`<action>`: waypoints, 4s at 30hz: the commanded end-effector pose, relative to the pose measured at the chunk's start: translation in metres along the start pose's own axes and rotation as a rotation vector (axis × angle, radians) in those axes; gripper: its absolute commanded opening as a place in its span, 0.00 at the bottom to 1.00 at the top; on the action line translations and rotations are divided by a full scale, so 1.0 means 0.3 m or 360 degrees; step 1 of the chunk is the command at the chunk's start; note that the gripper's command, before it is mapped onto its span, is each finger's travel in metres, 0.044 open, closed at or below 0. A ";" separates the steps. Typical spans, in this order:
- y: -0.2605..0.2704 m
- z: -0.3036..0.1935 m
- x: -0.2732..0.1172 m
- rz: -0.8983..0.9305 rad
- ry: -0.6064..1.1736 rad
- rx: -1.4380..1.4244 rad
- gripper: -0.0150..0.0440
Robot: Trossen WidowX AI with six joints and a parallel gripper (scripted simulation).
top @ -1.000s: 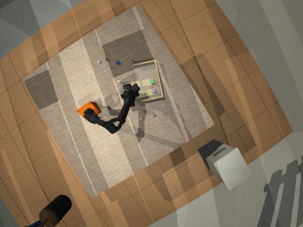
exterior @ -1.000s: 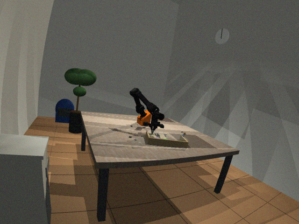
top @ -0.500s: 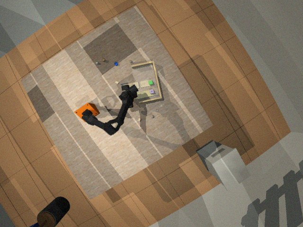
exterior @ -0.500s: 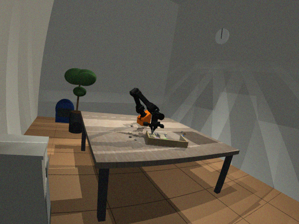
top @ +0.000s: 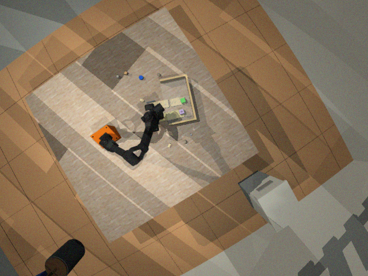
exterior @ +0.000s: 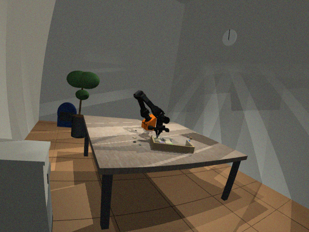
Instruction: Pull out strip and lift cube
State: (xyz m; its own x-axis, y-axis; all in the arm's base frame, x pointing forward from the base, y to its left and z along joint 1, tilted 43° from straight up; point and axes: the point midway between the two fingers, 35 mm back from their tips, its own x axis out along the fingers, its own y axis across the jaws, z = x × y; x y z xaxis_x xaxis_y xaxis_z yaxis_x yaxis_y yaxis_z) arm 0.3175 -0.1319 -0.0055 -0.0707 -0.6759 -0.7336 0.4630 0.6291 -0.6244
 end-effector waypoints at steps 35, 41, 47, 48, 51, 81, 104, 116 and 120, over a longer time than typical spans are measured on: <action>-0.003 -0.213 0.010 -0.0001 0.0029 -0.0004 0.25; -0.003 -0.243 0.010 -0.0001 0.0030 -0.0005 0.25; -0.002 -0.272 0.009 -0.0001 0.0030 -0.0005 0.25; -0.002 -0.277 0.009 -0.0001 0.0030 -0.0005 0.25; -0.002 -0.292 0.009 -0.0001 0.0031 -0.0005 0.25; -0.002 -0.443 0.007 -0.0001 0.0033 -0.0007 0.25; -0.002 -0.536 0.005 0.0000 0.0035 -0.0009 0.25; -0.002 -0.536 0.005 0.0000 0.0035 -0.0009 0.25; -0.002 -0.536 0.005 0.0000 0.0035 -0.0009 0.25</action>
State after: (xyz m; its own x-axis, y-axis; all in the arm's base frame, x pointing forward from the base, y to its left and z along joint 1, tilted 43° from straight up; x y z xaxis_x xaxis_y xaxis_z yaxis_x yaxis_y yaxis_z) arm 0.1834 -0.0704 -0.0472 -0.0677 -0.6740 -0.7356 0.4613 0.6326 -0.6221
